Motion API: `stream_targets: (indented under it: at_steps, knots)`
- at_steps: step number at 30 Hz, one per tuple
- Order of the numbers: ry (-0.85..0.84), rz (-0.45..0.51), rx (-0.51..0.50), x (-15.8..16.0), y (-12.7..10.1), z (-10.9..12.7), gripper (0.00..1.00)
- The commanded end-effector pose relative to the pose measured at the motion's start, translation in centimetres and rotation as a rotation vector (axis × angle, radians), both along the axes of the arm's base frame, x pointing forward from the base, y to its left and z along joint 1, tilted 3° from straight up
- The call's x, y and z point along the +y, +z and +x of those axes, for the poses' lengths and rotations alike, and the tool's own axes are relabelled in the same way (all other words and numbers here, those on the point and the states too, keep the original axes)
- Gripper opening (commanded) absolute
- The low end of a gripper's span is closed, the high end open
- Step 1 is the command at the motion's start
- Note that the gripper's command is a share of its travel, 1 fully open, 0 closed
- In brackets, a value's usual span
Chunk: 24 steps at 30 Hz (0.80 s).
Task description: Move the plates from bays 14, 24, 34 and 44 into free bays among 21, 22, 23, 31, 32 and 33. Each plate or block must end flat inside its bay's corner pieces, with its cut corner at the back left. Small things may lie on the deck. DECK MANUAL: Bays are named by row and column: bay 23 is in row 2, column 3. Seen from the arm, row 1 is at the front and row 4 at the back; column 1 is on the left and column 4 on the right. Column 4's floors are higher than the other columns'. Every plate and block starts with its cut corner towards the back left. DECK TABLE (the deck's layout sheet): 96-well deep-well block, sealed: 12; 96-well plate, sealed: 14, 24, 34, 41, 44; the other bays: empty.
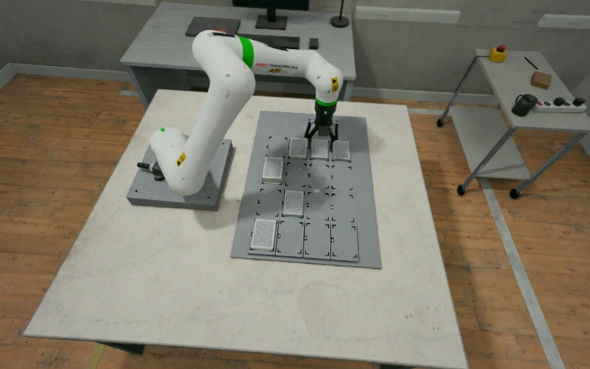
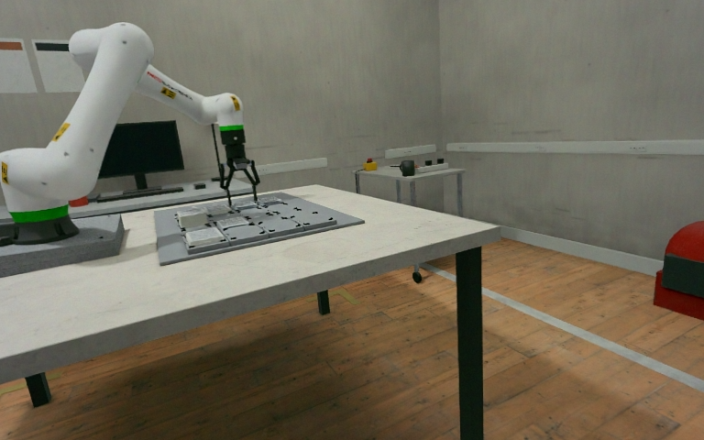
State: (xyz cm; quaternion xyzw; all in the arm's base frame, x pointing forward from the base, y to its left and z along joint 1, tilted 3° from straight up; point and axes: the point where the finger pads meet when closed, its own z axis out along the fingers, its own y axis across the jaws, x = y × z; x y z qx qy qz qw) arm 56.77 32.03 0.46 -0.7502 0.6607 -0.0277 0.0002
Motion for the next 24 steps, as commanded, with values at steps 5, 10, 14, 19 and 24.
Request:
stream_targets:
  at_steps: [5, 10, 14, 19, 24]
  knots:
    - [0.0, 0.001, -0.002, 0.1, 0.9, 0.0, 0.7]
    - [0.0, 0.001, -0.002, 0.1, 1.6, 0.0, 0.7]
    - [0.0, 0.001, -0.002, 0.1, 1.9, 0.0, 0.7]
    - [0.0, 0.001, -0.002, 0.1, 2.5, -0.1, 0.7]
    - [0.0, 0.001, -0.002, 0.1, 3.2, -0.1, 0.7]
